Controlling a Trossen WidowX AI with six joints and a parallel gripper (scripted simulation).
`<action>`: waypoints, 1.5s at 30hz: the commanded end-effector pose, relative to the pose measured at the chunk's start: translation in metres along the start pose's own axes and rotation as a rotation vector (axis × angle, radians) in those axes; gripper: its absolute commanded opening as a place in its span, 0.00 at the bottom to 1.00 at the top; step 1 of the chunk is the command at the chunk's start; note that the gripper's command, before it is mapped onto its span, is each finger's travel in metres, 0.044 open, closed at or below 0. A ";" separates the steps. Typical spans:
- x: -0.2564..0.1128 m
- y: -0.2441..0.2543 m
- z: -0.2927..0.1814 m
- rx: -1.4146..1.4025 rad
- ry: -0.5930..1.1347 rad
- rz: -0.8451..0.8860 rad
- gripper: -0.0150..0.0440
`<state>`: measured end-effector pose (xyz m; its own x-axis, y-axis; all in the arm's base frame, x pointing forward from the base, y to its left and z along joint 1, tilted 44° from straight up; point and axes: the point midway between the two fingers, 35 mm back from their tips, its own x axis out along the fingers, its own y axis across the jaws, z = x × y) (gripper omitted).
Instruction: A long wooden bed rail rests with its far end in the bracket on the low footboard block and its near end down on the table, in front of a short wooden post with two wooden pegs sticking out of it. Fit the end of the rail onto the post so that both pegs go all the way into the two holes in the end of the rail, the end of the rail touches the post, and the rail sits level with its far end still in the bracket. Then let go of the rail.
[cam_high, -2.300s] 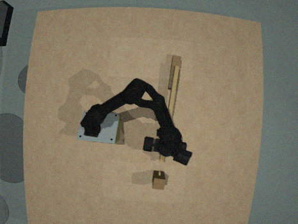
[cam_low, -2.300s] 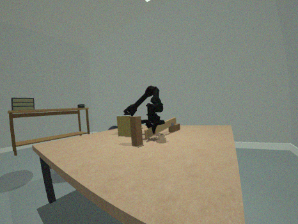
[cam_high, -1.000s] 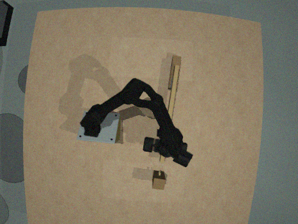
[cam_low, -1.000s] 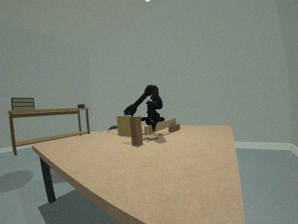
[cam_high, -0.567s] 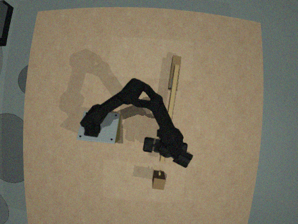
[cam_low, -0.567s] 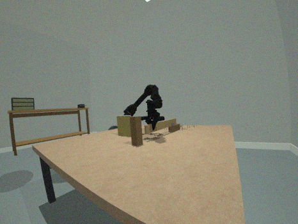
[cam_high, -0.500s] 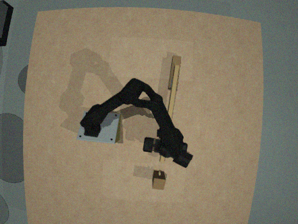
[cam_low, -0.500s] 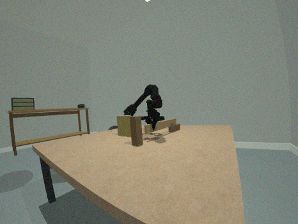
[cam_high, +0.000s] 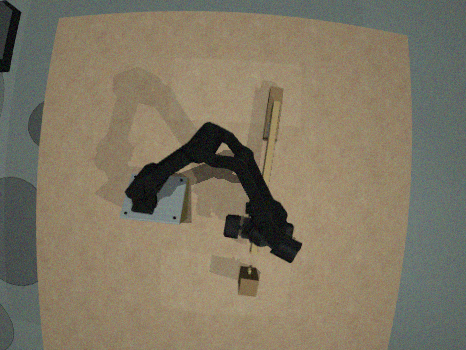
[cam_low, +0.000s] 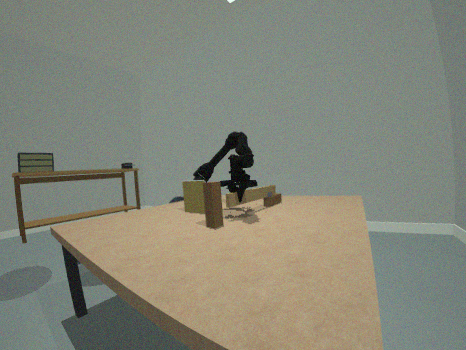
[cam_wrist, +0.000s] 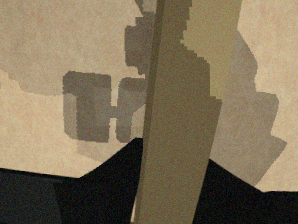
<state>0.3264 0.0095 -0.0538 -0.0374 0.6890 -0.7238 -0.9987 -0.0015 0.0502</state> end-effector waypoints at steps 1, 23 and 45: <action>-0.002 -0.003 0.000 -0.001 -0.004 -0.014 0.25; 0.000 0.001 0.000 -0.001 -0.004 -0.014 0.25; 0.003 0.002 0.000 -0.001 -0.004 -0.014 0.25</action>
<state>0.3257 0.0109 -0.0551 -0.0217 0.6920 -0.7216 -0.9994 0.0056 0.0354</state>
